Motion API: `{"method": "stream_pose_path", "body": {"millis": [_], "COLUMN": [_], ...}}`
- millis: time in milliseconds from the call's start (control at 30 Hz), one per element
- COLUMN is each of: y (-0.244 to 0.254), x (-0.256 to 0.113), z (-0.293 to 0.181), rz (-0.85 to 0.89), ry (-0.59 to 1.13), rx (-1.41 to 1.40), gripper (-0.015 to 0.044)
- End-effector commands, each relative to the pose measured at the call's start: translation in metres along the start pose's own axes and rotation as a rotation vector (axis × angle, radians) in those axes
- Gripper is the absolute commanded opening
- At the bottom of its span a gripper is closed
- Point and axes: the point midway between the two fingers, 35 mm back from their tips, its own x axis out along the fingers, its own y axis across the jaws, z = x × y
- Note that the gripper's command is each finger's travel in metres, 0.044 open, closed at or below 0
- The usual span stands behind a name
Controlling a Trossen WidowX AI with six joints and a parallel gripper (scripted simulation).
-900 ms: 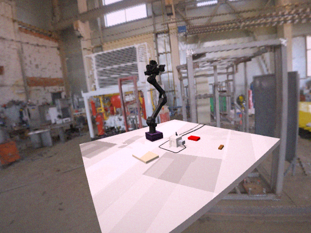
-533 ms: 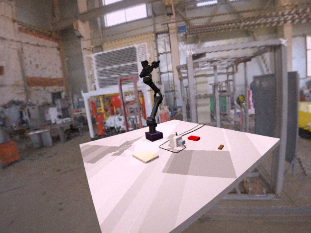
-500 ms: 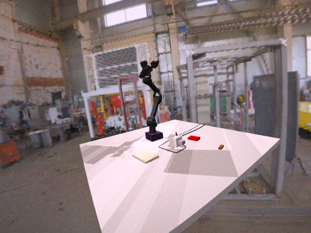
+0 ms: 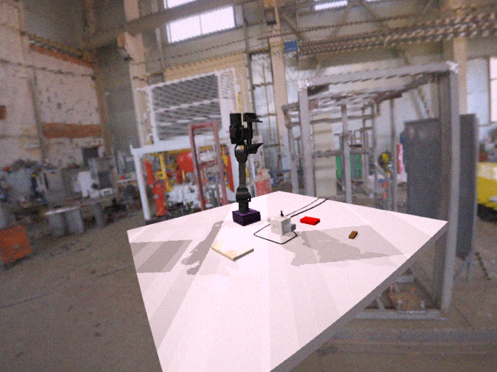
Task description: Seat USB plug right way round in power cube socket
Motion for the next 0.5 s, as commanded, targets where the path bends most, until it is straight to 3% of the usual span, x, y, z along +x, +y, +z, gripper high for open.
{"method": "stream_pose_path", "body": {"millis": [0,233,467], "y": [-0.066,-0.179,-0.286], "x": [0.034,0.056,0.026], "z": [-0.017,-0.064,-0.128], "rz": [-0.215,-0.637,-1.155], "ry": [0.024,0.045,0.071], "rx": [0.153,0.262,0.195], "gripper": [0.0440,0.0440,0.0440]}}
